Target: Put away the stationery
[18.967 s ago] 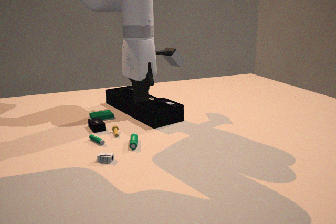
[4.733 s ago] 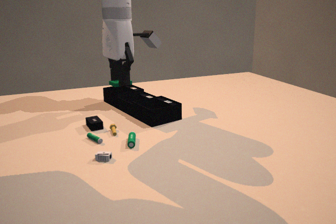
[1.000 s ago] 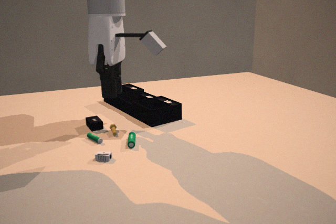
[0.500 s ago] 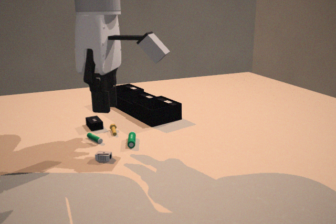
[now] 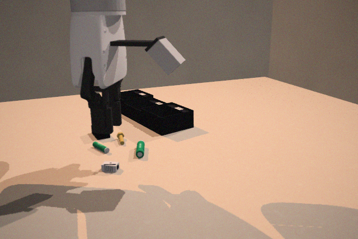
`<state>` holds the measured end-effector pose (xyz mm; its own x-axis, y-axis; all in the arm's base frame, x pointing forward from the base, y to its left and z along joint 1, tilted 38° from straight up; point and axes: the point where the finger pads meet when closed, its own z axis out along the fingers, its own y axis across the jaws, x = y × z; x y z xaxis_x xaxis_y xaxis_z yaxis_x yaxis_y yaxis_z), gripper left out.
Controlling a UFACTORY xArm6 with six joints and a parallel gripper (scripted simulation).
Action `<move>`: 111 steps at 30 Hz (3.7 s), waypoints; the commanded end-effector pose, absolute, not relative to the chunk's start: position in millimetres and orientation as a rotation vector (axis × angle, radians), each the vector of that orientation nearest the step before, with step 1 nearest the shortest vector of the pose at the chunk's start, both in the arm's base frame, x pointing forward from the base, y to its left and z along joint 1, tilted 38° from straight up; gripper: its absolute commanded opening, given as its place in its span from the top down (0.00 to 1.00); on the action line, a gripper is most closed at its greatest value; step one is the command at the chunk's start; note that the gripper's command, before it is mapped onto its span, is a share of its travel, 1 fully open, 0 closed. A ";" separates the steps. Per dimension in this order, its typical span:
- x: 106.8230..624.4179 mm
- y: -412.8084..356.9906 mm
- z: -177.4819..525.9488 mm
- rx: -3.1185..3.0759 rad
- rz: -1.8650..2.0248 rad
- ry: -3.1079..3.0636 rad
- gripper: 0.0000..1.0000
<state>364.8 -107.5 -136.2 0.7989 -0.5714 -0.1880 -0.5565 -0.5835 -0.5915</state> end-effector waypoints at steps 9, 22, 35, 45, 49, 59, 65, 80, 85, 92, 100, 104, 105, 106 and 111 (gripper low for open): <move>366.5 -104.1 -132.1 -2.329 -0.032 0.831 0.71; 366.9 -103.0 -131.2 -2.329 -0.032 0.831 0.71; 366.9 -102.8 -131.1 -2.329 -0.032 0.831 0.71; 369.7 -95.9 -140.4 -2.329 -0.032 0.831 0.71; 371.5 -91.2 -146.7 -2.329 -0.032 0.831 0.71; 380.8 -68.9 -177.4 -2.329 -0.032 0.831 0.71; 381.1 -69.1 -177.5 -2.329 -0.032 0.831 0.71; 383.2 -61.8 -186.8 -2.329 -0.032 0.831 0.71; 383.2 -61.8 -186.8 -2.329 -0.032 0.831 0.71; 383.2 -61.8 -186.8 -2.329 -0.032 0.831 1.00; 383.2 -61.8 -186.8 -2.329 -0.032 0.831 1.00; 383.2 -61.8 -186.8 -2.329 -0.032 0.831 1.00; 383.2 -61.8 -186.8 -2.329 -0.032 0.831 1.00; 383.2 -61.8 -186.8 -2.329 -0.032 0.831 1.00; 383.2 -61.8 -186.8 -2.329 -0.032 0.831 1.00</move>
